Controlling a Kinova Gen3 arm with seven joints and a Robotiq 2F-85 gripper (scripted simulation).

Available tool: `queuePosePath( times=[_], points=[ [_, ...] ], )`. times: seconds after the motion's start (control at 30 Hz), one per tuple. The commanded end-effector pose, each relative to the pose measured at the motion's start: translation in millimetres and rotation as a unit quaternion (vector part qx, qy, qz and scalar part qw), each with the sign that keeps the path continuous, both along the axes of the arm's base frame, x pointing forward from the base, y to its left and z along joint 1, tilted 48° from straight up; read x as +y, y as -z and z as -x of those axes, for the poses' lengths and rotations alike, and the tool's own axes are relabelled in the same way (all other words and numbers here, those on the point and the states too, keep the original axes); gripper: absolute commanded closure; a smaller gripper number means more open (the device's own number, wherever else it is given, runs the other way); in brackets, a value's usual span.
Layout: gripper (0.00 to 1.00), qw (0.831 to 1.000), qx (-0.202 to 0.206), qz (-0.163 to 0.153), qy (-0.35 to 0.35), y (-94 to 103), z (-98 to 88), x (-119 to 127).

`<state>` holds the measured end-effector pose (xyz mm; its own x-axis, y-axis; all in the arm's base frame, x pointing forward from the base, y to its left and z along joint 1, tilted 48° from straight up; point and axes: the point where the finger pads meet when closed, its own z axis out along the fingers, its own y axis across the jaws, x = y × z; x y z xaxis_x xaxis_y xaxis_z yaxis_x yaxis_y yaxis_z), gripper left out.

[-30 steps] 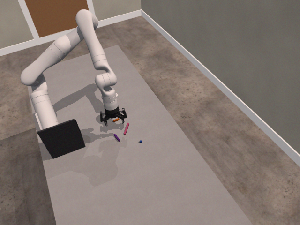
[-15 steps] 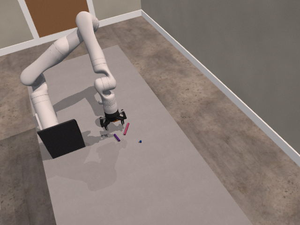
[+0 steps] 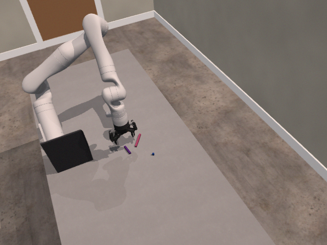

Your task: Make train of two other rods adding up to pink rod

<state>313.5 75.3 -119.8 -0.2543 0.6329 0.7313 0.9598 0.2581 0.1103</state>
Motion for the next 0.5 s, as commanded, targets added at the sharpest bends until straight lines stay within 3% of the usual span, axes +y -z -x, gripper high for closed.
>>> queuePosePath(
  times=[0.0,0.47],
  points=[
    [0.0,1.0,-0.006,0.0,-0.003,2.5,-0.5,-2.2],
    [0.0,1.0,-0.018,-0.002,-0.012,3.8,-0.4,-3.3]
  ],
)
